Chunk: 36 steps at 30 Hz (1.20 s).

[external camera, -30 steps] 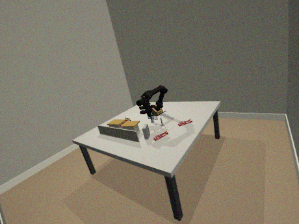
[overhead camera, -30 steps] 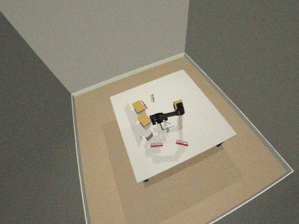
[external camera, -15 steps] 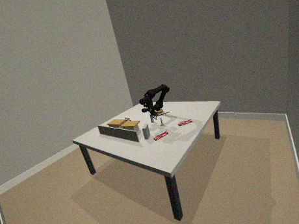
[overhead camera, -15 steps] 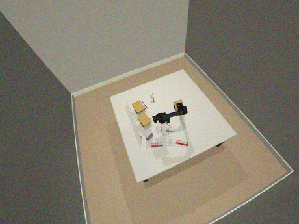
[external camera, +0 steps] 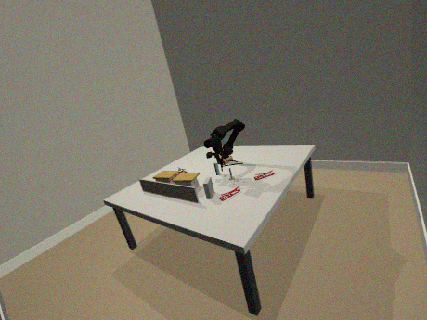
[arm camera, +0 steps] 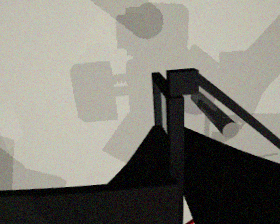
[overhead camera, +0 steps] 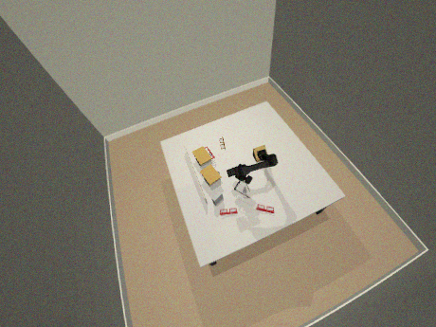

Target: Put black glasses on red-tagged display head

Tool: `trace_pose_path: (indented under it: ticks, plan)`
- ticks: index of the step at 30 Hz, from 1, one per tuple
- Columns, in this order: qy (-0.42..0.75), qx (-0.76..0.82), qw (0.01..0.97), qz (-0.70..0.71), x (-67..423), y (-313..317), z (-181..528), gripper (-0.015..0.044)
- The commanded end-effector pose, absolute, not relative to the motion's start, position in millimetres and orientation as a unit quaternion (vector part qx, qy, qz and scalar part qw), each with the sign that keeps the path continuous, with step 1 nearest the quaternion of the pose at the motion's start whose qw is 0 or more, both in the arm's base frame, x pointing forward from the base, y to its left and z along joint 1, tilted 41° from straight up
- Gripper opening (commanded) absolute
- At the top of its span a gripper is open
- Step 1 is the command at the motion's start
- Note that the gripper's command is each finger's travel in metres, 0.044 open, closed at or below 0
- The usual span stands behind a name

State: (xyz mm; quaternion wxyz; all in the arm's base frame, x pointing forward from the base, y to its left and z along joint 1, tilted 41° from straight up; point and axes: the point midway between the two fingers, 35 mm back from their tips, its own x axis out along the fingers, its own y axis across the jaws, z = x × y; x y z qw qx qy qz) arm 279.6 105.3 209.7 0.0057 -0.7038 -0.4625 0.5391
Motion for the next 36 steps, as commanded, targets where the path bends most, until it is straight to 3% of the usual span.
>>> trace_pose_path:
  ticks: [1,36]
  plan:
    - [-0.435,-0.702,0.043,0.562,271.6,107.8,210.4,0.0]
    - [-0.436,-0.702,0.044,0.561,279.3,146.9,165.4,0.0]
